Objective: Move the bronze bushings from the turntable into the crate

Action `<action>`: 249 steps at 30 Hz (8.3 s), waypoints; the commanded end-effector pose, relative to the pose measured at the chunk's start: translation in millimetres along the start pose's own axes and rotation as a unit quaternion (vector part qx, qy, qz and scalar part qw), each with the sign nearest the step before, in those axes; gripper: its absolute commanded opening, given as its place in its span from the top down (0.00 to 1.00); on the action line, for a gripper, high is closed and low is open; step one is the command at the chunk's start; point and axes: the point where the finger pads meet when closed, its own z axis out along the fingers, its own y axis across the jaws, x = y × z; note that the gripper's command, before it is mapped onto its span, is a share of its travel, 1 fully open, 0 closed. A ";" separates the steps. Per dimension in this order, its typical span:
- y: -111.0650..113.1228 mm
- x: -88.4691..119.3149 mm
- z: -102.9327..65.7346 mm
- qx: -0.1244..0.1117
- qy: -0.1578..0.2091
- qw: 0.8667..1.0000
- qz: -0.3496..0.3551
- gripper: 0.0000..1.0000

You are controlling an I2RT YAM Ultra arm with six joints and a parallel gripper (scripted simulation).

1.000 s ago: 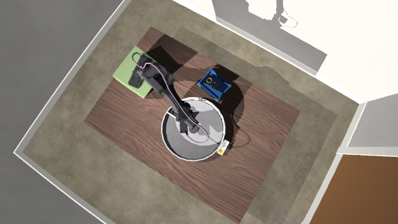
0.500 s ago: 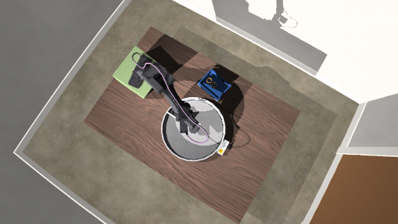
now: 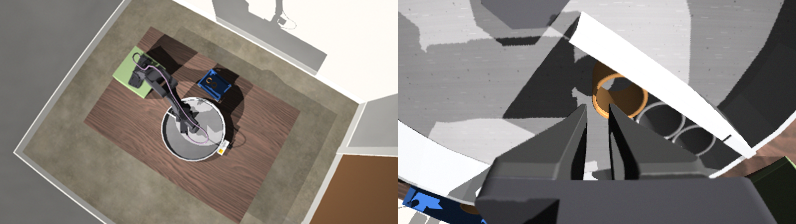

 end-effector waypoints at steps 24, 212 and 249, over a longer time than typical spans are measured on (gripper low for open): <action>14.5 -14.2 -13.2 -0.020 -0.027 0.999 0.000 0.85; 11.3 -13.6 5.5 -0.013 -0.021 1.000 0.001 0.85; 15.7 -16.4 -0.4 -0.019 -0.027 0.999 0.000 0.85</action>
